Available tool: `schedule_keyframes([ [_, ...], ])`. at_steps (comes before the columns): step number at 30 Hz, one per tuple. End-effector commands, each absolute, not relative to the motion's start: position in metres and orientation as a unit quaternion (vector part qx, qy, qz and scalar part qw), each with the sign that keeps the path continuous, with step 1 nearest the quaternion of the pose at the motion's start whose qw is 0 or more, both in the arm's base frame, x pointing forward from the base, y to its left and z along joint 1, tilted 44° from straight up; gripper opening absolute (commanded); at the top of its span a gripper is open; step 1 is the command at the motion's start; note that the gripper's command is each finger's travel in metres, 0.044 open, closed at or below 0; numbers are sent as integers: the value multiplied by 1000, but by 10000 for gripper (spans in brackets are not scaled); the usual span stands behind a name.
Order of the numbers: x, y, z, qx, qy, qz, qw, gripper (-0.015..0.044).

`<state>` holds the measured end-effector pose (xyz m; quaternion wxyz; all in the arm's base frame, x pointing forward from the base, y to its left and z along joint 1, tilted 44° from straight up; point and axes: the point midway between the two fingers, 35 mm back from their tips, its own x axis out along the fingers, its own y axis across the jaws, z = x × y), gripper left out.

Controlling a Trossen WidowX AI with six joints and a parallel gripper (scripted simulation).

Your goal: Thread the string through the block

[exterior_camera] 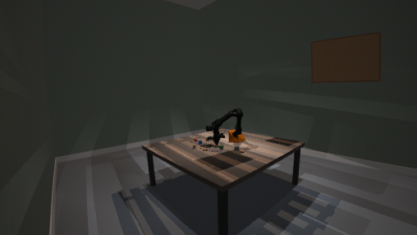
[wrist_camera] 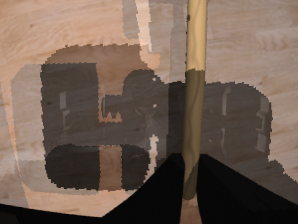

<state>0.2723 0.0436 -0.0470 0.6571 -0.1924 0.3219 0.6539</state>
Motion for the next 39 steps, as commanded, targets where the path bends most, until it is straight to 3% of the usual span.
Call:
schedule_keyframes([
  [1, 274, 37, -51, -193, 324, 653, 657, 0],
  [37, 265, 26, -77, -174, 340, 657, 650, 0],
  [39, 263, 26, -75, -170, 341, 657, 651, 53],
])
